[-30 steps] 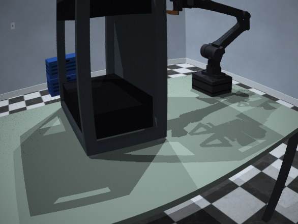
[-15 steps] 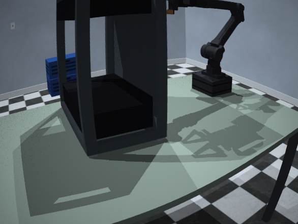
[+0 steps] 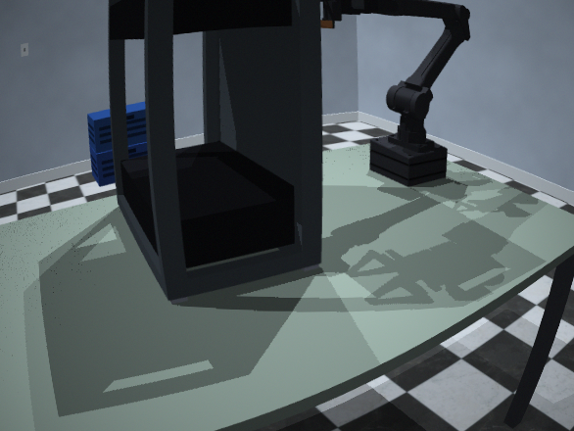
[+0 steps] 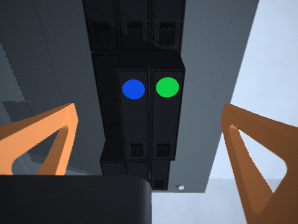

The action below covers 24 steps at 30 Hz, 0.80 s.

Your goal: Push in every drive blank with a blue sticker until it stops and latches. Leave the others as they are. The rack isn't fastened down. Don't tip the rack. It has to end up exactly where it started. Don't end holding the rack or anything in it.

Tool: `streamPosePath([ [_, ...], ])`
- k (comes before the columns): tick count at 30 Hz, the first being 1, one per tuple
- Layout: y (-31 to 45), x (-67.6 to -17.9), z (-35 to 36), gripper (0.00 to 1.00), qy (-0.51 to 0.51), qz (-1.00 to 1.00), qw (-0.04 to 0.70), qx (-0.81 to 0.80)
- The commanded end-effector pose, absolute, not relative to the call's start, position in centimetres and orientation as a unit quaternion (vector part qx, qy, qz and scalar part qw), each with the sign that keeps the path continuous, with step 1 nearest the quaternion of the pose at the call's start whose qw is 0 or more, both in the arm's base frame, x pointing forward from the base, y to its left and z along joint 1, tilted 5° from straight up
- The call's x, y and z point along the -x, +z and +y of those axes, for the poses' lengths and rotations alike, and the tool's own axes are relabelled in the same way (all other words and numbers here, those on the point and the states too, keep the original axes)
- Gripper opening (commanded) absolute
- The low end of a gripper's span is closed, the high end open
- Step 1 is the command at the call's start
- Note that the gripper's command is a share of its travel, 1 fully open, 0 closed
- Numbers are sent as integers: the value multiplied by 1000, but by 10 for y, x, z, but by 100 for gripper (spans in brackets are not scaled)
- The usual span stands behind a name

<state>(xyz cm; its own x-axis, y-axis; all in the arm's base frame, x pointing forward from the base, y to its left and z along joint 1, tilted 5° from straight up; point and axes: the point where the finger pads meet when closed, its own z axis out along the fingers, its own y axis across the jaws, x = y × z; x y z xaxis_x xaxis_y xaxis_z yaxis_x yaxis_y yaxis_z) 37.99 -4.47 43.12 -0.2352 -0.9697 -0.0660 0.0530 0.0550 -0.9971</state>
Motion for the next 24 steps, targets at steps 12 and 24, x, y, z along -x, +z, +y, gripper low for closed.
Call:
streamPosePath([
  [12, 455, -380, -46, 100, -563, 549, 471, 400],
  [24, 455, -380, -46, 100, -563, 549, 471, 400],
])
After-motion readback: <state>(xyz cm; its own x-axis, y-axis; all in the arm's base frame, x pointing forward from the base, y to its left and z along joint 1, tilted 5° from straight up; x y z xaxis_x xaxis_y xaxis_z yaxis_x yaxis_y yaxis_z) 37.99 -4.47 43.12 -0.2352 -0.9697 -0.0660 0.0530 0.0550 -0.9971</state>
